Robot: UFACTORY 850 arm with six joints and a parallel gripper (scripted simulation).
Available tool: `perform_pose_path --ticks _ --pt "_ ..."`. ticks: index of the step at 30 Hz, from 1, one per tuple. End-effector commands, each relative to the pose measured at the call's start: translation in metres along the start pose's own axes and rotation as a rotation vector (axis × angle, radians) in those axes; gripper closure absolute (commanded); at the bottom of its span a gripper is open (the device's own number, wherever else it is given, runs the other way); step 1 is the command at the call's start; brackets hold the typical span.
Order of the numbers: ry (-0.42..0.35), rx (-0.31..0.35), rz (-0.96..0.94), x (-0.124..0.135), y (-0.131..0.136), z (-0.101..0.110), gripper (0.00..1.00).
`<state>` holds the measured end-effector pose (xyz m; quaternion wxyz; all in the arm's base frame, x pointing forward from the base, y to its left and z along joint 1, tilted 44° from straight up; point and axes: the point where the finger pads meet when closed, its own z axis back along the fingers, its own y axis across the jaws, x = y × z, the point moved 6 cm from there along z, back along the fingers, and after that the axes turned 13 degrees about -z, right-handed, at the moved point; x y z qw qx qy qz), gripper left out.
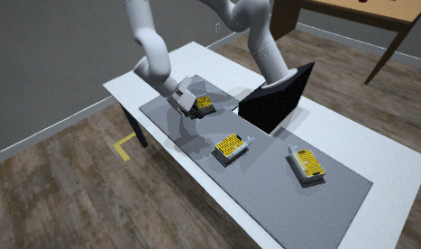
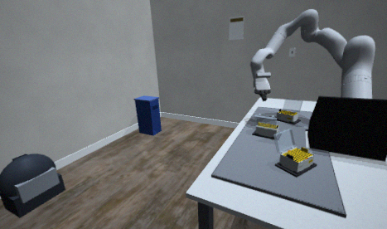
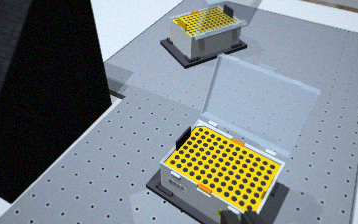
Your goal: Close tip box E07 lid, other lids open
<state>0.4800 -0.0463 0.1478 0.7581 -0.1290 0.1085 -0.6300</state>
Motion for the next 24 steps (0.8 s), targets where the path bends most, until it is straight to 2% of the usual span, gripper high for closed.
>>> perform_pose_path --ticks 1,6,15,24 --pt "0.0 0.001 0.0 0.0 0.0 0.001 1.0" --pt "0.0 0.001 0.0 0.0 0.0 0.001 1.0" --pt "-0.048 -0.206 0.213 -0.038 0.027 -0.026 1.0" --pt "-0.05 -0.212 0.219 -0.065 0.039 -0.046 1.0"
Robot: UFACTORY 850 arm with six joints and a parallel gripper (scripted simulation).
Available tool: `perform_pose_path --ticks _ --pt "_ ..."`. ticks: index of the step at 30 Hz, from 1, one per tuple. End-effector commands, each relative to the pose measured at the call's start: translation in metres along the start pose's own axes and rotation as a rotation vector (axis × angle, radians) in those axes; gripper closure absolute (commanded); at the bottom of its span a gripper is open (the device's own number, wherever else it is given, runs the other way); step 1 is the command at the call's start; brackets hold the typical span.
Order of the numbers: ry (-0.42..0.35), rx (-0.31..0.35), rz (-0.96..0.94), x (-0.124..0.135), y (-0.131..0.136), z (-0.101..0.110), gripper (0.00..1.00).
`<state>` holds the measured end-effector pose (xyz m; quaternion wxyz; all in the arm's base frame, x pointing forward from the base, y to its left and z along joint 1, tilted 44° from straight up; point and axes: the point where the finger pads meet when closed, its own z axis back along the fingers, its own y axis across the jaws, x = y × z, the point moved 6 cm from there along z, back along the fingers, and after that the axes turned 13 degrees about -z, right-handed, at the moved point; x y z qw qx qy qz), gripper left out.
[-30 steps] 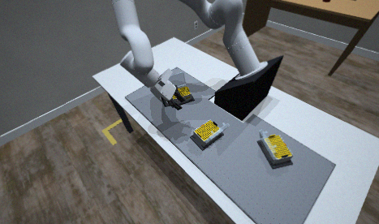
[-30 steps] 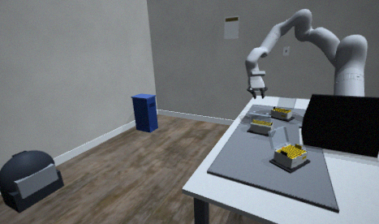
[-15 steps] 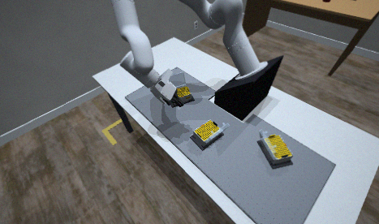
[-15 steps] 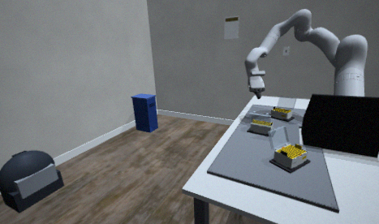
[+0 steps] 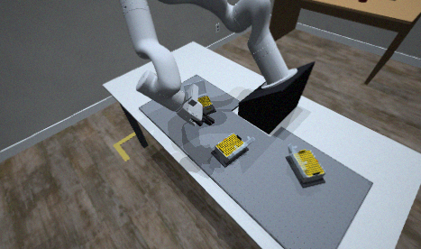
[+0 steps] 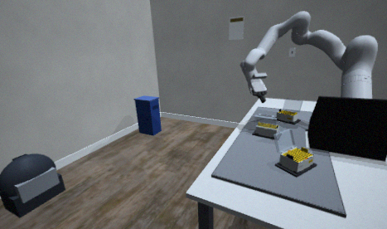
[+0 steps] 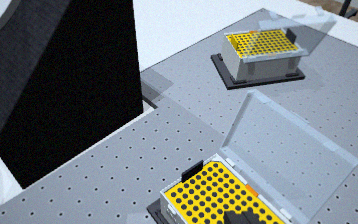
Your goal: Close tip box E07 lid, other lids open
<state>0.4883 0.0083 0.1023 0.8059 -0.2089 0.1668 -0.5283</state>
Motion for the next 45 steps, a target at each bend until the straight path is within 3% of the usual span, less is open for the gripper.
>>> perform_pose_path --ticks 1,12,21,45 --pt "0.0 -0.006 0.006 -0.015 0.014 -0.009 1.0" --pt "0.0 -0.006 0.006 -0.052 0.047 -0.032 1.0" --pt "0.0 -0.006 0.006 -0.055 0.05 -0.034 1.0" --pt "-0.148 -0.257 0.679 -0.147 0.098 -0.104 1.0"
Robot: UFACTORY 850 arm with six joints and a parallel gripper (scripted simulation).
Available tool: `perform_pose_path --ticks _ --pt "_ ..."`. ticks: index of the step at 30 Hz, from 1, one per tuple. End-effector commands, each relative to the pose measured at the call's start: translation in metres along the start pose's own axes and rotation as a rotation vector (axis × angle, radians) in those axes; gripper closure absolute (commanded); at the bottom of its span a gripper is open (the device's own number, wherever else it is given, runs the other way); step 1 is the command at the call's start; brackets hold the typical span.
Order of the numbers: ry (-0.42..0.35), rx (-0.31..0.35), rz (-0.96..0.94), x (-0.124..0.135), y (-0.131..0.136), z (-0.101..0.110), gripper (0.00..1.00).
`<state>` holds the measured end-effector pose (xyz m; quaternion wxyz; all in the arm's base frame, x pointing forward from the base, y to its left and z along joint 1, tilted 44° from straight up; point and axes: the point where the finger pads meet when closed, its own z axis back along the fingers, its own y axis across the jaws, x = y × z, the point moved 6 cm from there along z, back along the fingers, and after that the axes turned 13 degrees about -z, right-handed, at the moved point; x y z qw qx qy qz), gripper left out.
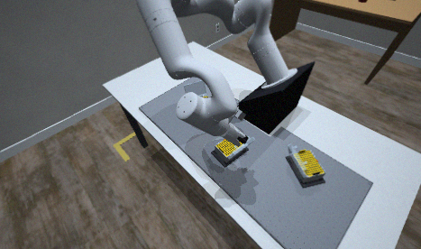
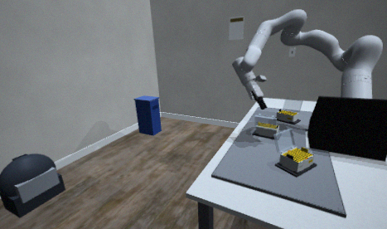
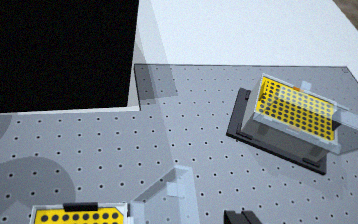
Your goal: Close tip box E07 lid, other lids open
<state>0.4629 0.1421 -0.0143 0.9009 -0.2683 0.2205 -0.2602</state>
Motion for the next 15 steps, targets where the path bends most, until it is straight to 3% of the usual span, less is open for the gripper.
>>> perform_pose_path --ticks 1,8,15 --pt "-0.033 -0.062 0.167 -0.014 0.026 -0.01 1.0" --pt "-0.067 -0.119 0.32 -0.029 0.048 -0.021 1.0" --pt "-0.114 -0.199 0.535 -0.034 0.052 -0.023 1.0"
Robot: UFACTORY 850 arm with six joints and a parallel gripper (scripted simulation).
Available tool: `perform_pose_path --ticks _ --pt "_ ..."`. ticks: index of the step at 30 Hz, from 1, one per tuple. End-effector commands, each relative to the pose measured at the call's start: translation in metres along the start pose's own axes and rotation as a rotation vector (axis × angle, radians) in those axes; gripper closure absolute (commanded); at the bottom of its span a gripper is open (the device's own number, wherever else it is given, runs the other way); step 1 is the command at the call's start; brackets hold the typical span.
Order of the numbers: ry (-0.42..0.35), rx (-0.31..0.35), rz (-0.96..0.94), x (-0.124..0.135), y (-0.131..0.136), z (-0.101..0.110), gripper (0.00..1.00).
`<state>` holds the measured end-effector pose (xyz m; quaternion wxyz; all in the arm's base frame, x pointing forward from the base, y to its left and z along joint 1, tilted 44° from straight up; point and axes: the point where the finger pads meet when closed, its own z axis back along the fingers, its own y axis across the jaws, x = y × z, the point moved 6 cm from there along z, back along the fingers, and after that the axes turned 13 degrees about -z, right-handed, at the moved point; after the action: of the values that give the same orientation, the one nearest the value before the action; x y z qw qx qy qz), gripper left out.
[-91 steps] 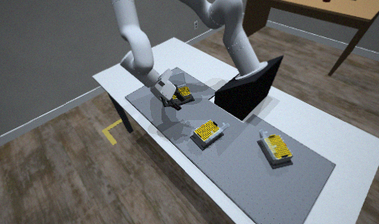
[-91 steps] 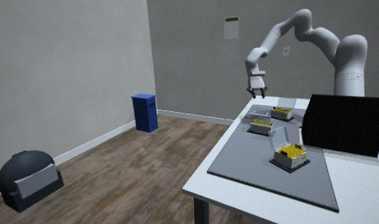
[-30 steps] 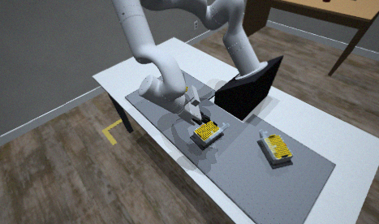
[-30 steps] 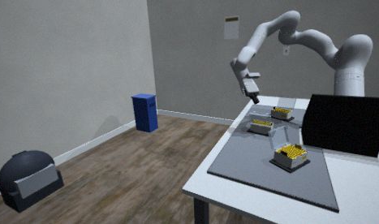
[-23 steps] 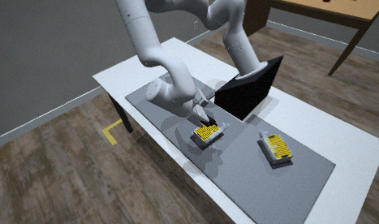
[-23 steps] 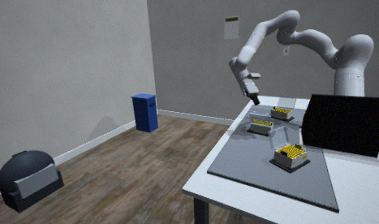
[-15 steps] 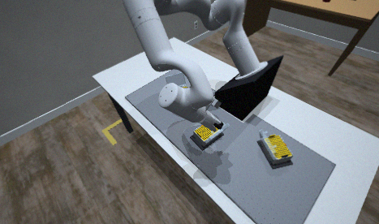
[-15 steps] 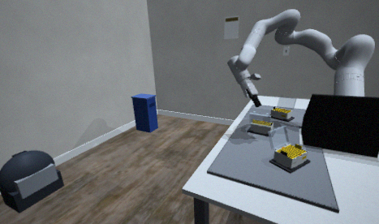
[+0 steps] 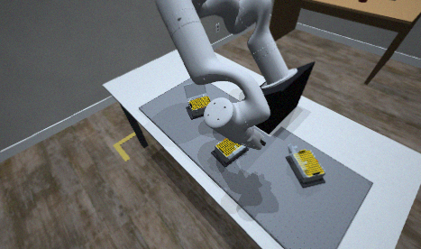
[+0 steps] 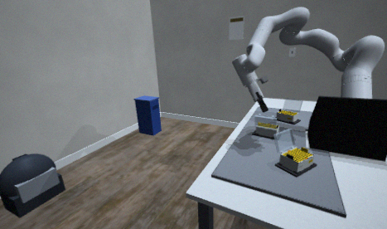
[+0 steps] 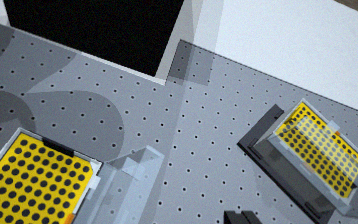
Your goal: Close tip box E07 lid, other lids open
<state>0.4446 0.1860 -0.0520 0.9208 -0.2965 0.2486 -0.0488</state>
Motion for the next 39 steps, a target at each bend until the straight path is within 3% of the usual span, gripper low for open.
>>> perform_pose_path --ticks 1,39 --pt "-0.034 -0.06 0.168 -0.002 0.006 0.0 1.0" --pt "-0.252 -0.425 1.147 -0.024 0.014 -0.006 1.0"
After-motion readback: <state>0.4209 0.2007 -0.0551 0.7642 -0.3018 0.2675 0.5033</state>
